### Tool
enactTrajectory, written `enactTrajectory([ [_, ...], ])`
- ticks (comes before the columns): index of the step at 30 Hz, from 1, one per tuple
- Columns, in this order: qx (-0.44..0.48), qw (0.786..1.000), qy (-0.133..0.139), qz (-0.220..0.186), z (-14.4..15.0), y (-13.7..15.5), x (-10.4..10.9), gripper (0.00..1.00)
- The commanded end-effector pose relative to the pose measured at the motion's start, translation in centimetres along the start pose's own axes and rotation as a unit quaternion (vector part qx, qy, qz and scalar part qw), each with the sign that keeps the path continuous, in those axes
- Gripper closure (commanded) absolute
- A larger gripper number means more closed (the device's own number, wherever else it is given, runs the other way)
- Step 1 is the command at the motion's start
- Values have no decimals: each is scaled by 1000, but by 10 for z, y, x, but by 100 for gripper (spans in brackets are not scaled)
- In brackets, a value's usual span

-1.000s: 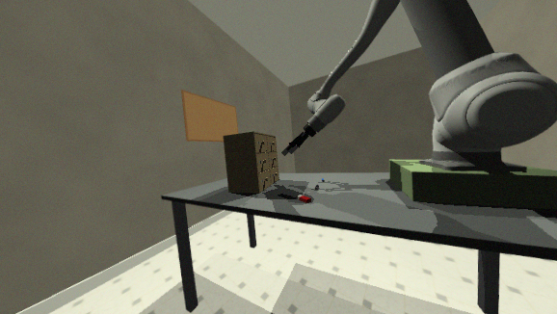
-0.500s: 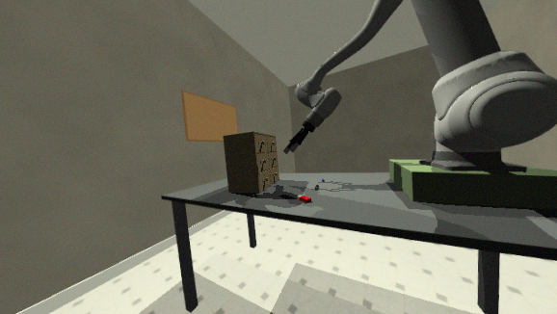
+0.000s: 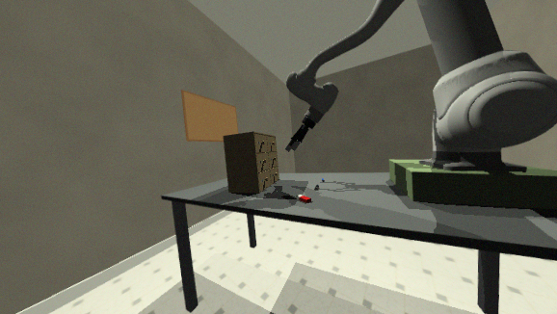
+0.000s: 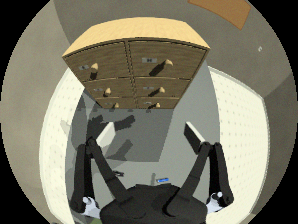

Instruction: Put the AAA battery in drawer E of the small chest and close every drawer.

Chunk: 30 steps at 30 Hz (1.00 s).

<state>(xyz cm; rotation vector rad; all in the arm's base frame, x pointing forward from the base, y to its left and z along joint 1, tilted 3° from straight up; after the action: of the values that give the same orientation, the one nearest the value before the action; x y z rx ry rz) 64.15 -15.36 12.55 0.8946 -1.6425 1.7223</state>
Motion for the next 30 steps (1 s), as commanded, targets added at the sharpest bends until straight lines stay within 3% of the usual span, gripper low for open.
enactTrajectory([
  [1, -4, 997, -9, -75, 0, -10, 7, 0],
  [9, -4, 986, -14, -167, 1, -18, 26, 0],
  [11, -4, 986, -14, -167, 1, -18, 26, 0],
  [20, -3, 963, -19, -268, 2, -27, 45, 0],
  [30, -3, 947, -22, -319, 2, -31, 53, 0],
])
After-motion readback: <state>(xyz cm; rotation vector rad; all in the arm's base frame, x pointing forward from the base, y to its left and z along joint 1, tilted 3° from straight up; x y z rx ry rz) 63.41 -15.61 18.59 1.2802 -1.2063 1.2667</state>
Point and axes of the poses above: the point where the finger pads meet when closed, its own x axis back along the fingers, its own z axis across the jaws, y = z × x, the point moved 6 cm from there along x, back along the fingers, and after that the axes turned 3 degrees about x, right-handed, at the moved point
